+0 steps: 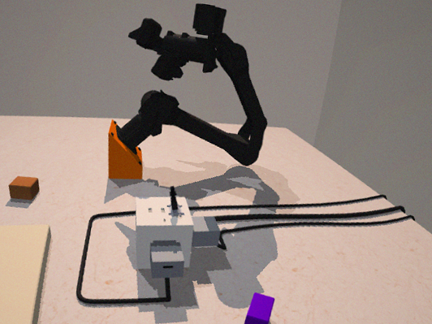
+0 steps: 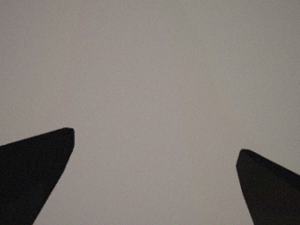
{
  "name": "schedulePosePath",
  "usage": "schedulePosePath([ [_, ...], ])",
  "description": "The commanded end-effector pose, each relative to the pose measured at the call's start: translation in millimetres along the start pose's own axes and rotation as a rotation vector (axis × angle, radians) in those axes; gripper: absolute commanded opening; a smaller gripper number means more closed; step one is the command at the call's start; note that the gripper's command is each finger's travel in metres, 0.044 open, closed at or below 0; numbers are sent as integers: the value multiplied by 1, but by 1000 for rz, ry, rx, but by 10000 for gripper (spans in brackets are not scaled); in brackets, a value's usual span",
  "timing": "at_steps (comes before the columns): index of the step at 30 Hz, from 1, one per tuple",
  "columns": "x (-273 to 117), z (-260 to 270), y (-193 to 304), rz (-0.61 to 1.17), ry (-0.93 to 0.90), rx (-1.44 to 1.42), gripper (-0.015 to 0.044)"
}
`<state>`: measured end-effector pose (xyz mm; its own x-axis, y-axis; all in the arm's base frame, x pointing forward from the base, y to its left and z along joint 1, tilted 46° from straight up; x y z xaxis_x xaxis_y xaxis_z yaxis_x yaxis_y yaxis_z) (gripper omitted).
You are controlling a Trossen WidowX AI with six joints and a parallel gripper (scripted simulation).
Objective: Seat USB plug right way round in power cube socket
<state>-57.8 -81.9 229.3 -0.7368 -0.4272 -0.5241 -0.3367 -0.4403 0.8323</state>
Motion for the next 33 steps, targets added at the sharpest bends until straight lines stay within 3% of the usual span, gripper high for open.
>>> schedulePosePath([
  [1,0,-1,1,-6,10,-3,426],
  [11,-27,-91,19,-418,458,-200,440],
  [18,-71,-161,4,-804,612,-373,440],
  [25,-129,-219,-39,-1201,578,-559,440],
  [33,-202,-258,-119,-1589,305,-745,440],
])
Point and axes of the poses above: the point midway between the two fingers, 35 mm back from their tips, its own x axis out along the fingers, its own z axis across the jaws, y = z × x, the point moved 8 cm from there along -x, back along the fingers, and after that the axes turned 4 degrees about x, right-handed, at the moved point
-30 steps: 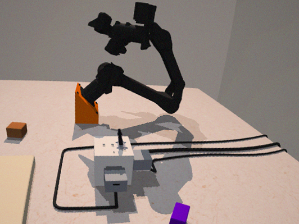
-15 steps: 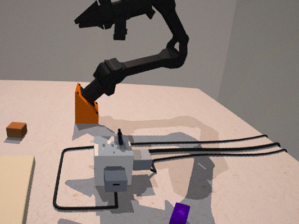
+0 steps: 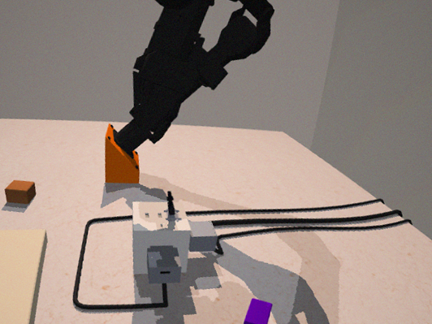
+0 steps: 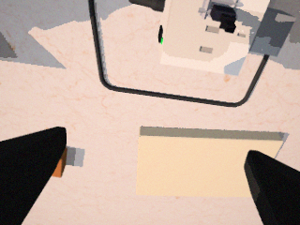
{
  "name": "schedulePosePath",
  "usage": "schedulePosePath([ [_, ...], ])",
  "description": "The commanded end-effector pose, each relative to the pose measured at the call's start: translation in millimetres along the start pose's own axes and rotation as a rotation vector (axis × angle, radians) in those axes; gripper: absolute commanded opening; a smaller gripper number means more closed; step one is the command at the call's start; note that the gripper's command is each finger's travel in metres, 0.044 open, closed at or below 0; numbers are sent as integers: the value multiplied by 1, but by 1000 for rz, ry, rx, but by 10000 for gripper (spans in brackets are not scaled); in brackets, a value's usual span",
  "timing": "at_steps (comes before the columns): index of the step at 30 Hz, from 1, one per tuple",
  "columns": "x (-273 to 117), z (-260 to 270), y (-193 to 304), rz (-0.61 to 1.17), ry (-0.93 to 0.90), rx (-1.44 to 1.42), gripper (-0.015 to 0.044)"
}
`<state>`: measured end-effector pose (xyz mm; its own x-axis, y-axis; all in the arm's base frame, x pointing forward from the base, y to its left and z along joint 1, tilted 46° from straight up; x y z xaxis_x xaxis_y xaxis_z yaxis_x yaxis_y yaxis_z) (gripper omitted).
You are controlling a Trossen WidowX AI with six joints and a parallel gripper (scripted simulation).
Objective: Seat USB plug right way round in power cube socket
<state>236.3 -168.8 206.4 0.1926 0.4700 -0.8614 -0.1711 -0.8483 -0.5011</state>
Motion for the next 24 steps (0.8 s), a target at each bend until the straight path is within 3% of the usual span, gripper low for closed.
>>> schedulePosePath([
  [1,42,-46,-22,-242,-92,47,440],
  [24,57,-51,-28,-276,-106,55,440],
])
Point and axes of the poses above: the point midway between the two fingers, 35 mm back from their tips, its own x axis out along the fingers, its own z axis across the jaws, y = z × x, the point moved 8 cm from there along -x, back along the fingers, and after that the axes turned 4 degrees about x, right-handed, at the moved point
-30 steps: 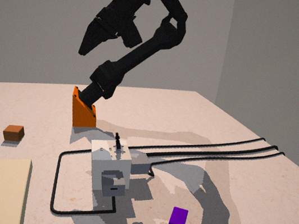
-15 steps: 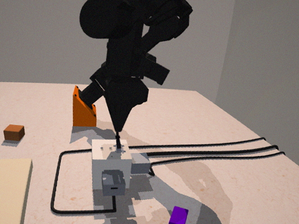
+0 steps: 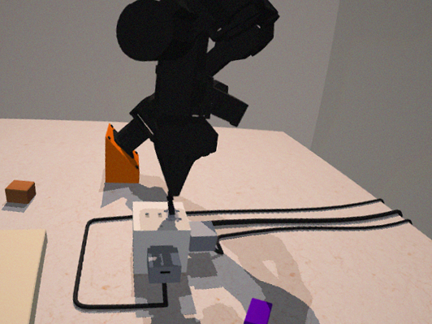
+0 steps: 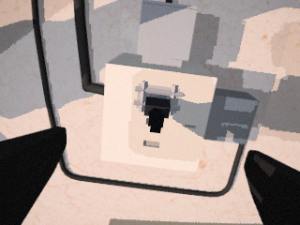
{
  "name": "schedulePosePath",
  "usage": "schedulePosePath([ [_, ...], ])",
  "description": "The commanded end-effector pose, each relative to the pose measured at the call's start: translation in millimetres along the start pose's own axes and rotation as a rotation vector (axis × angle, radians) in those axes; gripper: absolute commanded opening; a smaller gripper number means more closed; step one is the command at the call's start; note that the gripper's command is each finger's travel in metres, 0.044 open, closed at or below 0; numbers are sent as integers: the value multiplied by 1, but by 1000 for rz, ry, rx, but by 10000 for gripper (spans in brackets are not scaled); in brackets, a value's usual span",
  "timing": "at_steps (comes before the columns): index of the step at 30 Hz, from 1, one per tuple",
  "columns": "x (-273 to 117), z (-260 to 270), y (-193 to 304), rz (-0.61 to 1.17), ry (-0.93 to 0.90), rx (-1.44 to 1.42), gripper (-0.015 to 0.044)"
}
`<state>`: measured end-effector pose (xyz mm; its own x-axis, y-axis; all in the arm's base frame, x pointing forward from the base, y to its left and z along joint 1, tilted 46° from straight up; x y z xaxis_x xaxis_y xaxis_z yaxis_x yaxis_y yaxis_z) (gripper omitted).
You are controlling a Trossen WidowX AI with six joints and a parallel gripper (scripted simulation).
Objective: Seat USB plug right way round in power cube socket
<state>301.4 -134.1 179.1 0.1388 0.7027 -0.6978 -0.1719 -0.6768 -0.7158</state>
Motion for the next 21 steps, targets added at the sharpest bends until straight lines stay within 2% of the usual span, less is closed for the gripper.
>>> schedulePosePath([
  [1,6,1,0,-5,-2,8,440],
  [21,25,1,-1,-6,-2,8,440],
])
Point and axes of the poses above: the point midway between the two fingers, 35 mm back from their tips, its own x axis out along the fingers, its own z axis across the jaws, y = z × x, the point moved 8 cm from there along -x, back along the fingers, and after that the axes turned 4 degrees about x, right-handed, at the moved point
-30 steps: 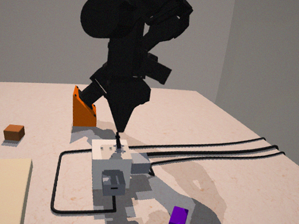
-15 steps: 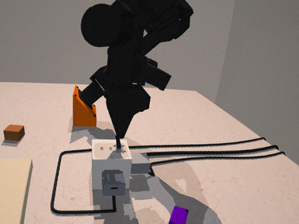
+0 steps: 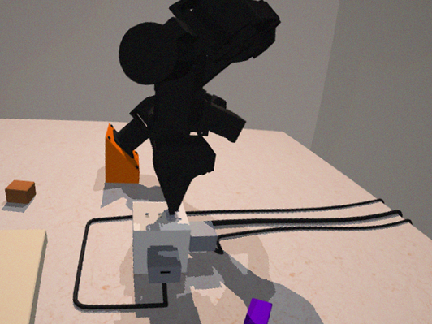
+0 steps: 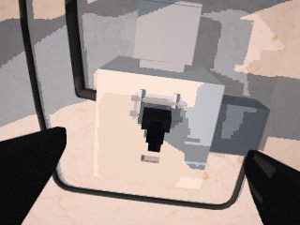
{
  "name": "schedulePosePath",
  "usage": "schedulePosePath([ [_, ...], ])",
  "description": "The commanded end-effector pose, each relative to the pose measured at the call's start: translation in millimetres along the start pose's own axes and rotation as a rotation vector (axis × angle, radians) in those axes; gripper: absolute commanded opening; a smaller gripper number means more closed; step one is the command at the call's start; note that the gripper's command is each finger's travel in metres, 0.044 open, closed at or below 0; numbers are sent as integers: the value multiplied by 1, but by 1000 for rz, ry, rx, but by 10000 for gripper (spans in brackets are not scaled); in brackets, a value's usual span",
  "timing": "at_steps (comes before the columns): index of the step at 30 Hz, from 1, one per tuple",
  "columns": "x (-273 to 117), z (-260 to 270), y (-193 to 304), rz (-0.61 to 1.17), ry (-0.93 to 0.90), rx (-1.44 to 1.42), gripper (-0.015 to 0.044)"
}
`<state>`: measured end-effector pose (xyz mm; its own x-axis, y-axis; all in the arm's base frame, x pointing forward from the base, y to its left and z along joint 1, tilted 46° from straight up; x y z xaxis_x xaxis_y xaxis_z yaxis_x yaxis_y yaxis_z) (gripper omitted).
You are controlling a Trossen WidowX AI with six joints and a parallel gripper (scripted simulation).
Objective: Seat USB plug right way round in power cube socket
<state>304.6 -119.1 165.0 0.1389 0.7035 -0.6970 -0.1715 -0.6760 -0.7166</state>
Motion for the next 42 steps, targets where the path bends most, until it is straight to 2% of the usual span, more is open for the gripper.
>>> schedulePosePath([
  [1,5,1,0,-5,-2,8,440],
  [6,6,1,0,-5,-2,8,440],
  [23,4,0,0,0,-1,0,0],
  [42,4,0,0,0,-1,1,0],
])
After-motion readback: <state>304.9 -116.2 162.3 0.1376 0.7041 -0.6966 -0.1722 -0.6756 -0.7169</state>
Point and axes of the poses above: the point midway between the two fingers, 35 mm back from their tips, its own x axis out along the fingers, its own z axis across the jaws, y = z × x, the point moved 8 cm from there along -x, back along the fingers, and after that the axes turned 4 degrees about x, right-handed, at the moved point
